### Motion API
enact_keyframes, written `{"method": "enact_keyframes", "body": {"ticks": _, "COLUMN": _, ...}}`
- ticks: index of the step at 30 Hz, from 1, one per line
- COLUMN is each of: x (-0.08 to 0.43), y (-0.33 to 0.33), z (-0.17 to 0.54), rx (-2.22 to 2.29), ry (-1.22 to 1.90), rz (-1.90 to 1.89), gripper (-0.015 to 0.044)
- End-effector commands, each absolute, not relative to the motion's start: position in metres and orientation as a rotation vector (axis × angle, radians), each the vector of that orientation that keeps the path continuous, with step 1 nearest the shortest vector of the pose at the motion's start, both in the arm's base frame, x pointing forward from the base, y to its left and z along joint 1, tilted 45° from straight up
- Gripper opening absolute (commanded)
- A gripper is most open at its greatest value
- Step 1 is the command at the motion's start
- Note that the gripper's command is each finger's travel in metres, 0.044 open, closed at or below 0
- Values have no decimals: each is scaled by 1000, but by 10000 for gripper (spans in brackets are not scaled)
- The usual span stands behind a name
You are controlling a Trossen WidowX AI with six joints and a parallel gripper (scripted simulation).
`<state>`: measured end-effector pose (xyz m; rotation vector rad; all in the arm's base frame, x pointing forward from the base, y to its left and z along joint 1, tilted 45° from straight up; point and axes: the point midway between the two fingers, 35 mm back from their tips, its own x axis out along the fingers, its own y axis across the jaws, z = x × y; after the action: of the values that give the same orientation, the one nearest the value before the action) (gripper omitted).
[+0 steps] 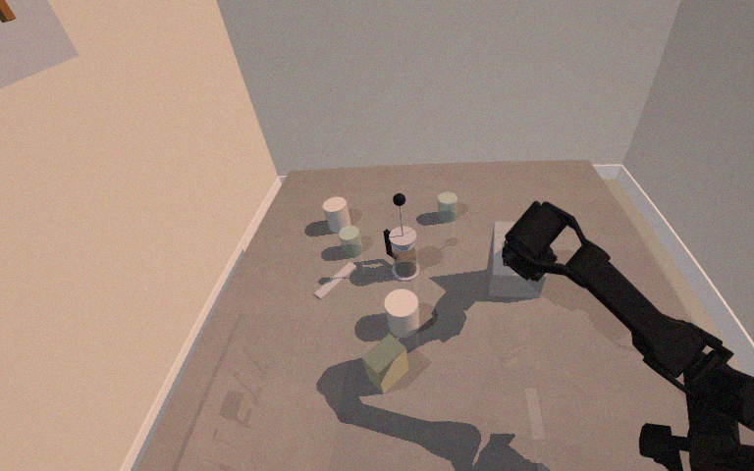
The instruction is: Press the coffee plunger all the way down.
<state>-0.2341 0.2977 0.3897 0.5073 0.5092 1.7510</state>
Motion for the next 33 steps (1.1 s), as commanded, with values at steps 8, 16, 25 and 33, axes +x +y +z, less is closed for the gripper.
{"method": "enact_keyframes", "body": {"ticks": 8, "x": -190, "y": 336, "z": 377, "rx": 418, "ry": 430, "rz": 1671, "gripper": 440}}
{"method": "enact_keyframes", "body": {"ticks": 16, "x": -75, "y": 390, "z": 351, "rx": 238, "ry": 333, "rz": 1471, "gripper": 440}}
{"method": "enact_keyframes", "body": {"ticks": 25, "x": 67, "y": 392, "z": 325, "rx": 136, "ry": 335, "rz": 1233, "gripper": 440}}
{"method": "enact_keyframes", "body": {"ticks": 33, "x": 185, "y": 352, "z": 301, "rx": 50, "ry": 354, "rz": 1000, "gripper": 440}}
